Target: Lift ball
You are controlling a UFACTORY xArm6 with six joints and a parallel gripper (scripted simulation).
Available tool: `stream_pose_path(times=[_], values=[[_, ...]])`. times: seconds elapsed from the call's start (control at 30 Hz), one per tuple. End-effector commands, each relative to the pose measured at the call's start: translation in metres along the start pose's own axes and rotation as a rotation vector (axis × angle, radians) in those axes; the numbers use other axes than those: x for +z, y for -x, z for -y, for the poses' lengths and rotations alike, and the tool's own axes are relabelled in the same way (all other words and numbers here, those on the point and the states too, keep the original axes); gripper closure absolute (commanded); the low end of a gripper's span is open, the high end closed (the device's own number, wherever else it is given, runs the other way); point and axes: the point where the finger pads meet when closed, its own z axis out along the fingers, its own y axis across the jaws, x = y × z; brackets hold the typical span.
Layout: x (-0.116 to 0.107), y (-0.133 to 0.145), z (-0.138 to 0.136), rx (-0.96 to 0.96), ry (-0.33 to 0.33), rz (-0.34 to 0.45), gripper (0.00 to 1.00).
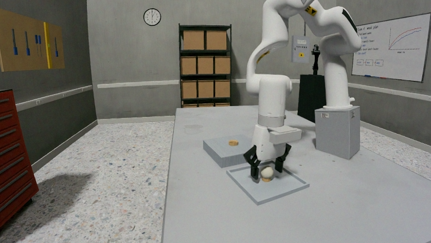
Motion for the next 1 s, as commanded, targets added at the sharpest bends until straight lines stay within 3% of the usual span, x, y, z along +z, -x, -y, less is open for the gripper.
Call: stream_pose_path(times=[0.0, 0.1, 0.13, 0.6, 0.83, 0.97], values=[[0.000, 0.000, -0.002, 0.001, 0.006, 0.001, 0.00], [0.000, 0.000, -0.002, 0.001, 0.006, 0.001, 0.00], [0.000, 0.000, -0.002, 0.001, 0.006, 0.001, 1.00], [-0.003, 0.000, -0.002, 0.001, 0.006, 0.001, 1.00], [-0.071, 0.000, -0.001, 0.001, 0.007, 0.002, 1.00], [-0.079, -0.001, -0.001, 0.001, 0.006, 0.001, 1.00]])
